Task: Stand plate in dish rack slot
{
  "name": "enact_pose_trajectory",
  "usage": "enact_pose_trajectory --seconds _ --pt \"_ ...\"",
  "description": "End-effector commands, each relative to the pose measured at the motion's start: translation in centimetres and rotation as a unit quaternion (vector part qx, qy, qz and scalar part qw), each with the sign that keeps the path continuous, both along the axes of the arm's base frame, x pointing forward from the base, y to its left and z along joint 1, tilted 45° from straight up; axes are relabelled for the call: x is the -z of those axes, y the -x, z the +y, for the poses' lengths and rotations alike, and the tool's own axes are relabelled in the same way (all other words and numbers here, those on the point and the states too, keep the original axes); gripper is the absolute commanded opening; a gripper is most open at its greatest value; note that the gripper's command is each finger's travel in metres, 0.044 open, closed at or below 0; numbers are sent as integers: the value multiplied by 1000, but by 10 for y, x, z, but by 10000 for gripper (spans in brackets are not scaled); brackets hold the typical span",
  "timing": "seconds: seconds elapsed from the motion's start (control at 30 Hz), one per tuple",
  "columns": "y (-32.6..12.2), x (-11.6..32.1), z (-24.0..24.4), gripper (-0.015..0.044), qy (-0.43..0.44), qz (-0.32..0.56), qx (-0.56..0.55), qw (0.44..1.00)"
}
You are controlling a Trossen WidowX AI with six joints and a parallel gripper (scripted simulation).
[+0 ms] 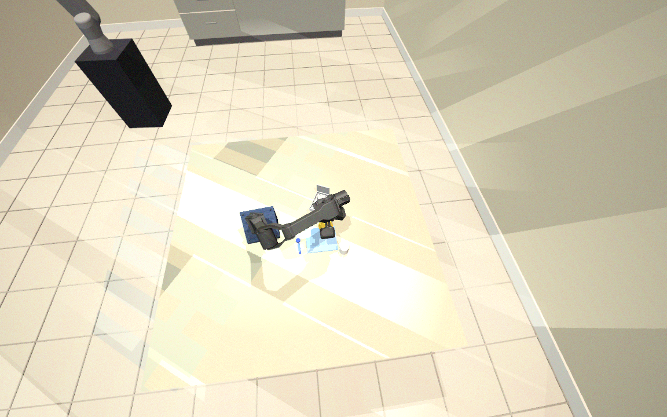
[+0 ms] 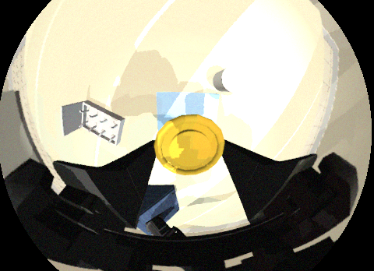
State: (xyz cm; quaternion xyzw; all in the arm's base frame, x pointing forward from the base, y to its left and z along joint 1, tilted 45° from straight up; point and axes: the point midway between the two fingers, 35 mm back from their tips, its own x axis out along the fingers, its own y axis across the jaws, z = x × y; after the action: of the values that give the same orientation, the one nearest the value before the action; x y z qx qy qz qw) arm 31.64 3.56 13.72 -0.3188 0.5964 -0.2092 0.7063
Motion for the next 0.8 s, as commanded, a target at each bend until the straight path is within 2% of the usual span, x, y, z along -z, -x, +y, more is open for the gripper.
enact_pose_trajectory --seconds 0.0,0.43,0.77 --pt "2 -11 14 0 0 2 -2 1000" --pt "12 -39 40 0 7 1 -5 1000" --pt "50 25 97 0 -31 -90 99 991"
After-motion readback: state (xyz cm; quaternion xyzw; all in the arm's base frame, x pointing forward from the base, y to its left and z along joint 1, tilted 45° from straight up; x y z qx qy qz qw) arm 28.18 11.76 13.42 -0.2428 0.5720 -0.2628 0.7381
